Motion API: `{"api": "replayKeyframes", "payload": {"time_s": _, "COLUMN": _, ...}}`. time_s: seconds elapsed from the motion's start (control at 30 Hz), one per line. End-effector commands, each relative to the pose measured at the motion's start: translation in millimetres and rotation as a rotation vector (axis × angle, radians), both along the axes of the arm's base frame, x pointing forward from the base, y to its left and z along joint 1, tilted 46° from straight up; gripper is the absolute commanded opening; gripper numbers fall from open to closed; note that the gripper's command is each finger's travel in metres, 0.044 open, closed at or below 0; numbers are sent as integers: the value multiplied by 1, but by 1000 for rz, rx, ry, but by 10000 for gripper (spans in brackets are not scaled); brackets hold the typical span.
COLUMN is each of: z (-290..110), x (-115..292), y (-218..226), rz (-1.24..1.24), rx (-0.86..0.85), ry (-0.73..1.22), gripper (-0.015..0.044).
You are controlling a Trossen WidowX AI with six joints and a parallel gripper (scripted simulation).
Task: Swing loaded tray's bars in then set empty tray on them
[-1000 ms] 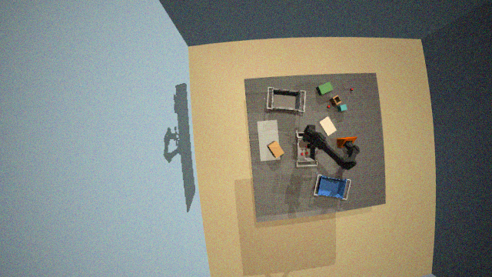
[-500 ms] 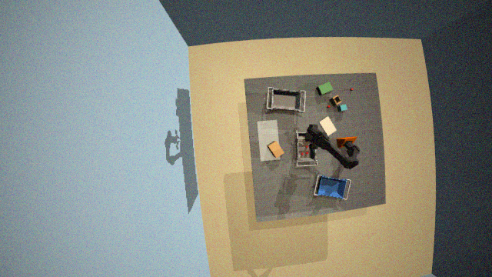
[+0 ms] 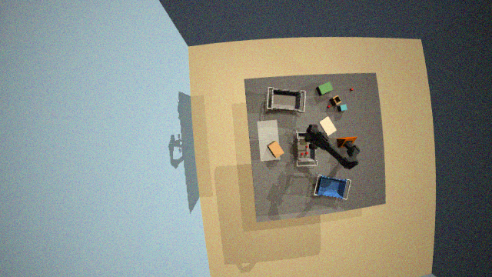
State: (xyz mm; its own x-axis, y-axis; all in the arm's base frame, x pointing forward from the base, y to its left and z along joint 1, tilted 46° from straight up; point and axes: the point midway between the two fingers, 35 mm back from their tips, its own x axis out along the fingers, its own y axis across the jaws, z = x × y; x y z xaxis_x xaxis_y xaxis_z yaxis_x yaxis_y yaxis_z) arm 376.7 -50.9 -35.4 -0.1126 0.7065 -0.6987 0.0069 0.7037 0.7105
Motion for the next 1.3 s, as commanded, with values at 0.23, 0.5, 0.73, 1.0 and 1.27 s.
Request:
{"api": "replayKeyframes", "payload": {"time_s": 0.23, "z": 0, "x": 0, "y": 0, "rz": -3, "rx": 0, "ry": 0, "gripper": 82}}
{"api": "replayKeyframes", "payload": {"time_s": 0.5, "z": 10, "x": 2, "y": -3, "rz": 1, "rx": 5, "ry": 10, "gripper": 82}}
{"api": "replayKeyframes", "payload": {"time_s": 0.73, "z": 91, "x": 20, "y": 77, "rz": -3, "rx": -15, "ry": 5, "gripper": 82}}
{"api": "replayKeyframes", "payload": {"time_s": 1.0, "z": 177, "x": 2, "y": 166, "rz": 3, "rx": 6, "ry": 4, "gripper": 82}}
{"api": "replayKeyframes", "payload": {"time_s": 1.27, "z": 177, "x": 2, "y": 169, "rz": 4, "rx": 7, "ry": 4, "gripper": 82}}
